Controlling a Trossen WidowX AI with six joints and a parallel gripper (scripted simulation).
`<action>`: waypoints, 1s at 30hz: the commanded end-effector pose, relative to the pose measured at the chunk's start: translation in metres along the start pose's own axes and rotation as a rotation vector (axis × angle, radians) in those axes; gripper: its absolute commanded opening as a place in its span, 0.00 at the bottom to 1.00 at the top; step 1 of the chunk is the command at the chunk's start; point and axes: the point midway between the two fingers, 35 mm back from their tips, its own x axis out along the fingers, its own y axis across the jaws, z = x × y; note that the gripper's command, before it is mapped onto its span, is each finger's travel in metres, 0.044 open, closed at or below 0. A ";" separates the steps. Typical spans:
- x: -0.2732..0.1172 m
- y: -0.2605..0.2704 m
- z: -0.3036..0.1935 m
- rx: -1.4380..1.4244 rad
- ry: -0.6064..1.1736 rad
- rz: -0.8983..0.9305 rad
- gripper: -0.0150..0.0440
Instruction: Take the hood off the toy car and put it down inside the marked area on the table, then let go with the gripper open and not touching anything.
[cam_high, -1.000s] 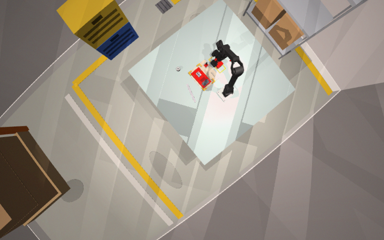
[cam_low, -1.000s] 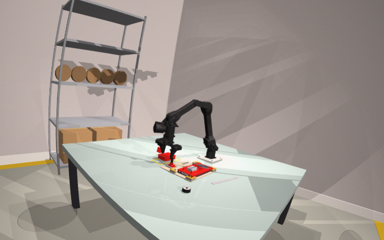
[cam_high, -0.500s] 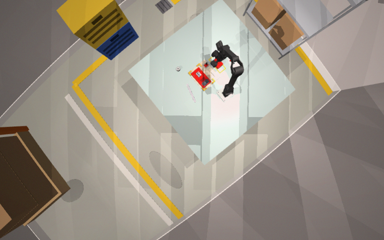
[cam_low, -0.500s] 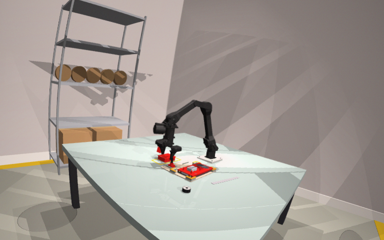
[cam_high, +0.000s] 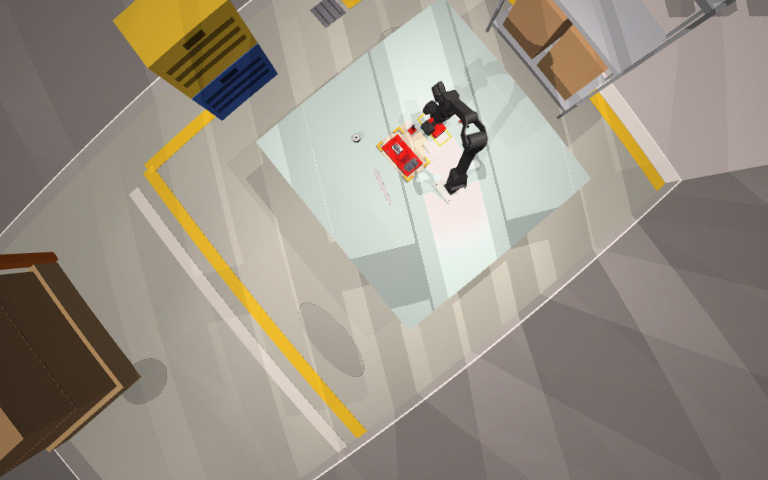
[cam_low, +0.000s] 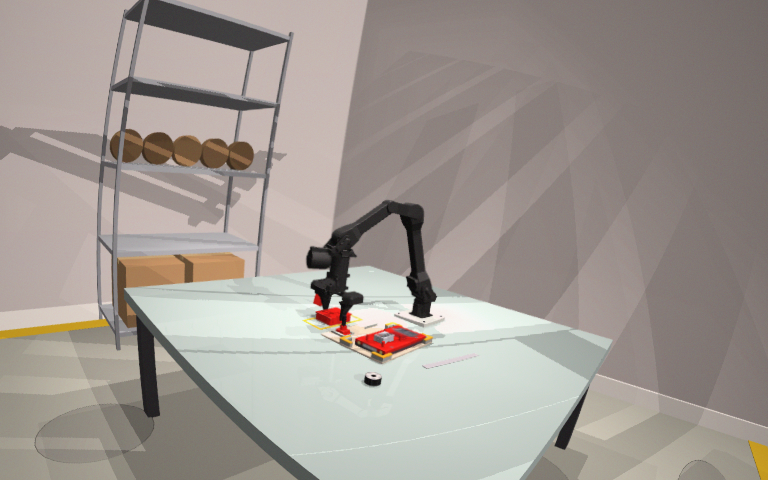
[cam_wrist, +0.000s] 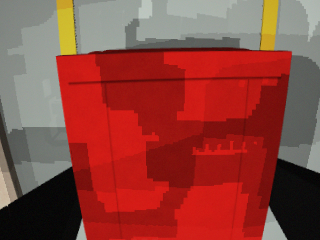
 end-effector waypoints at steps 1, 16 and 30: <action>0.000 0.000 0.000 0.000 -0.001 -0.001 0.74; -0.065 -0.001 0.002 0.000 0.007 0.005 1.00; -0.072 -0.001 0.001 0.000 0.008 0.005 1.00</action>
